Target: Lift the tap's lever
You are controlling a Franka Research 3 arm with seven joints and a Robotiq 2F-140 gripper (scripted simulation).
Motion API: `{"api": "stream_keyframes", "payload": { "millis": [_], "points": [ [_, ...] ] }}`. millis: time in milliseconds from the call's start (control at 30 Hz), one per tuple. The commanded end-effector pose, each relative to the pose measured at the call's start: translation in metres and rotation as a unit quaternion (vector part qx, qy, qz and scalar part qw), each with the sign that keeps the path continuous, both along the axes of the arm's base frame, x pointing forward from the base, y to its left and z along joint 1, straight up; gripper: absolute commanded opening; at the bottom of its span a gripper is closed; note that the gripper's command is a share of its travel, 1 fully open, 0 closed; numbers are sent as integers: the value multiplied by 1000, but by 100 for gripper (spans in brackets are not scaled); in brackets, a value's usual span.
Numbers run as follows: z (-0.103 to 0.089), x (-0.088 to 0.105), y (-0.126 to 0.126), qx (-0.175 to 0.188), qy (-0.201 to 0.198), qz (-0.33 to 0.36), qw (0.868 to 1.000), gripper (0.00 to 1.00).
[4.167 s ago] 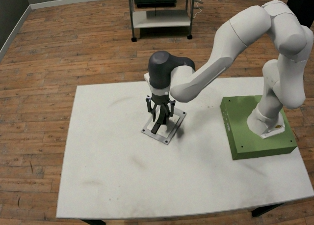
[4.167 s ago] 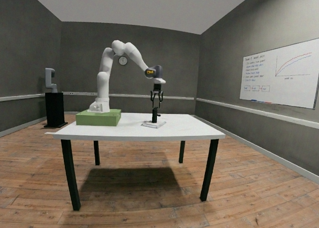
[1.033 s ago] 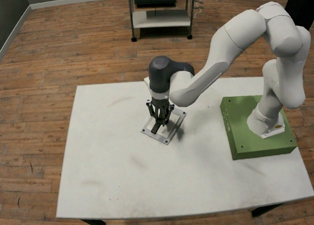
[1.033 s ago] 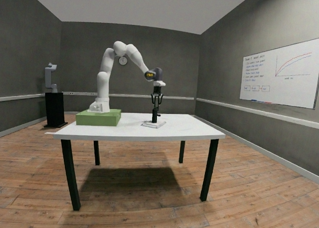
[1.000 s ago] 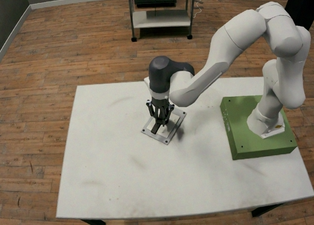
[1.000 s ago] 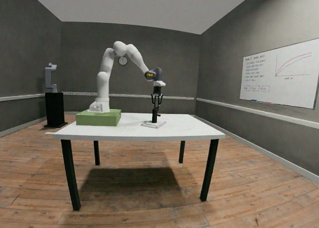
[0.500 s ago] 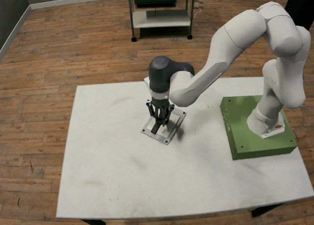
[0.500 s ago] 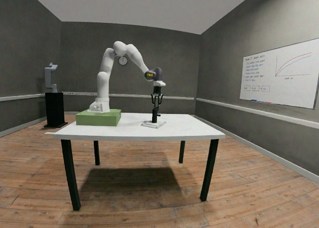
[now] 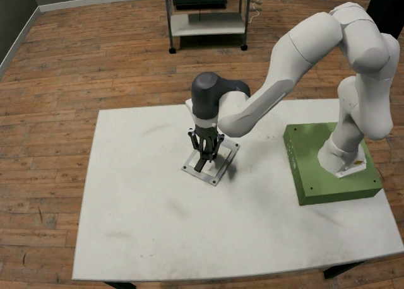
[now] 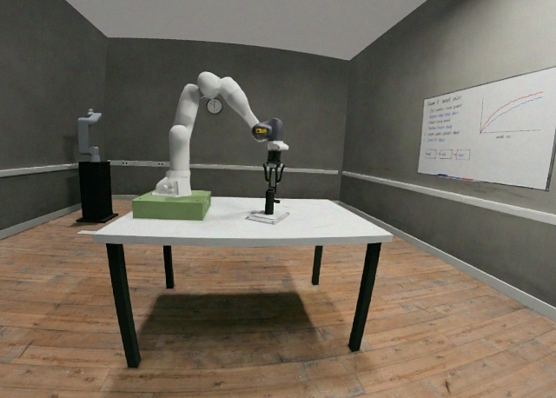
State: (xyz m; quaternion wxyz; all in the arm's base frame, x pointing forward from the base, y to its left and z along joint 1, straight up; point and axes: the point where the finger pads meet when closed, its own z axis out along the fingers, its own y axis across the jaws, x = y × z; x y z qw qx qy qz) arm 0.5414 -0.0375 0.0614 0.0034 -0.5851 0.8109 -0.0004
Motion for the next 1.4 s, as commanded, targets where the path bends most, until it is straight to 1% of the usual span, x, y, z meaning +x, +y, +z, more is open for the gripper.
{"api": "stream_keyframes", "payload": {
  "millis": [0, 533, 1100, 1367],
  "points": [
    [-3, -1, 0, 0, 1, 2, 1000, 10],
    [-1, -1, 0, 0, 1, 2, 1000, 10],
    [26, -5, -10, 0, 1, 2, 1000, 10],
    [30, -5, -12, 0, 1, 2, 1000, 10]
  ]
}}
